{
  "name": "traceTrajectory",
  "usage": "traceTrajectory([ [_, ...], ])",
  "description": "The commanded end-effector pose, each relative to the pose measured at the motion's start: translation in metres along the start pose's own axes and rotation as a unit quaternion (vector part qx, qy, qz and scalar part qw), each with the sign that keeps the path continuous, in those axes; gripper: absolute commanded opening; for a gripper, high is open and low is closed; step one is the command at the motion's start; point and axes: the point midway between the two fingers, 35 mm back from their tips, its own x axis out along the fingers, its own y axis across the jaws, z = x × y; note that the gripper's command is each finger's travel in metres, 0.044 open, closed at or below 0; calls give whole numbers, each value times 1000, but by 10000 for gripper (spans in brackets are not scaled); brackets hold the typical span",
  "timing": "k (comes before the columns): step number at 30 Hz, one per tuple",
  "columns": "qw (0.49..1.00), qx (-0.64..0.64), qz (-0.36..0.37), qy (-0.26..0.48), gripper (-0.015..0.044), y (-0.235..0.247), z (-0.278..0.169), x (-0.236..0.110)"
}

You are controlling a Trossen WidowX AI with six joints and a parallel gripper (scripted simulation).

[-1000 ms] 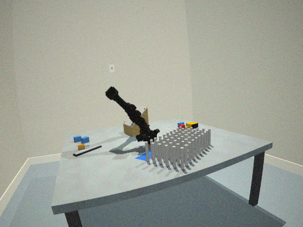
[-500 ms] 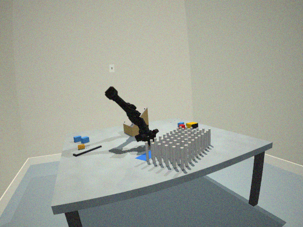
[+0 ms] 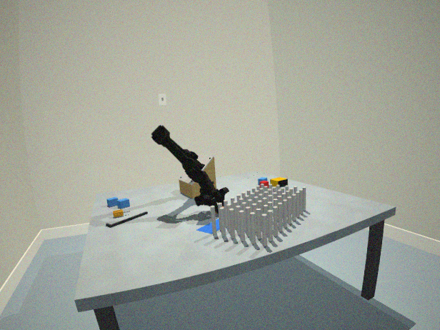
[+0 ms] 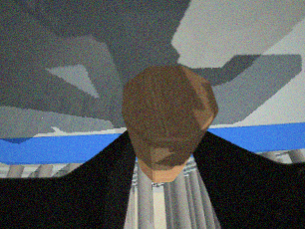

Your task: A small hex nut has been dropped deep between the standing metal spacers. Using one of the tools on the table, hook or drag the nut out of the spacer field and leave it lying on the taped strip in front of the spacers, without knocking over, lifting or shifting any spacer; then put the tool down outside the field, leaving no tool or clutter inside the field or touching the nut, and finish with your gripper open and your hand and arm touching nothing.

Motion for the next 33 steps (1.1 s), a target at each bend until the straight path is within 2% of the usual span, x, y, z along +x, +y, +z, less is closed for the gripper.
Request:
traceTrajectory([
  [1, 1000, -1, 1, 2, 0, 0, 2, -3],
  [33, 1000, -2, 0, 2, 0, 0, 23, -15],
])
